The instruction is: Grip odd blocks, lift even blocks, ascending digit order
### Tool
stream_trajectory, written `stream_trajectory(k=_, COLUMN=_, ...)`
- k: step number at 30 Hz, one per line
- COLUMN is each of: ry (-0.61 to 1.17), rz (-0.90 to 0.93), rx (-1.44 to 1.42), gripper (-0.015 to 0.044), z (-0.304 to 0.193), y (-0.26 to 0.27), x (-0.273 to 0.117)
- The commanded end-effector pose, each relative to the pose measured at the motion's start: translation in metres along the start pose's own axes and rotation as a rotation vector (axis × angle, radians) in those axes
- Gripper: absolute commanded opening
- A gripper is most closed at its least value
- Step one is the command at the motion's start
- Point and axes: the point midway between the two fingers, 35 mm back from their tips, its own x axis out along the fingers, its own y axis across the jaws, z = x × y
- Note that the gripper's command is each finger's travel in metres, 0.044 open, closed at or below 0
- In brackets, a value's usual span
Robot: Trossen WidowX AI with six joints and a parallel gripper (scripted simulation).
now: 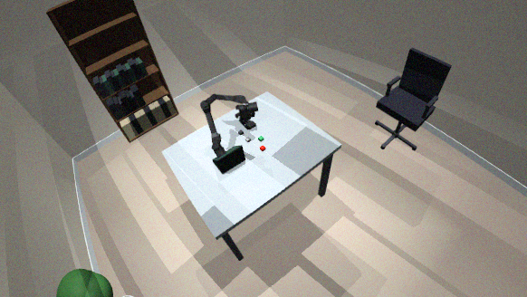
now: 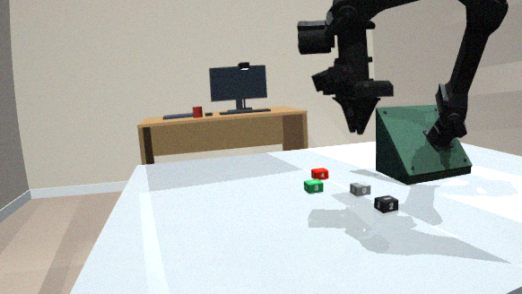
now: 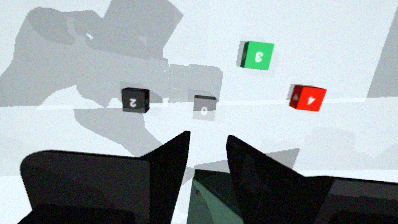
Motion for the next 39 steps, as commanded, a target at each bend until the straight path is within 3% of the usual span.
stream_trajectory(k=1, ry=0.000, rz=-0.004, rx=-0.005, gripper=0.0120, z=0.000, y=0.000, x=-0.003)
stream_trajectory(k=5, ry=0.000, rz=-0.006, rx=-0.004, gripper=0.0120, z=0.000, y=0.012, x=-0.003)
stream_trajectory(k=10, ry=0.000, rz=0.000, rx=-0.004, gripper=0.0120, z=-0.015, y=0.090, x=-0.003)
stream_trajectory(k=14, ry=0.000, rz=0.000, rx=-0.004, gripper=0.0120, z=-0.016, y=0.093, x=-0.003)
stream_trajectory(k=16, ry=0.000, rz=-0.001, rx=-0.005, gripper=0.0172, z=-0.015, y=0.093, x=0.006)
stream_trajectory(k=21, ry=-0.002, rz=0.002, rx=-0.006, gripper=0.0304, z=-0.015, y=0.094, x=0.069)
stream_trajectory(k=25, ry=-0.001, rz=0.004, rx=-0.006, gripper=0.0400, z=-0.016, y=0.094, x=0.078)
stream_trajectory(k=39, ry=-0.001, rz=0.004, rx=-0.006, gripper=0.0400, z=-0.015, y=0.094, x=0.096)
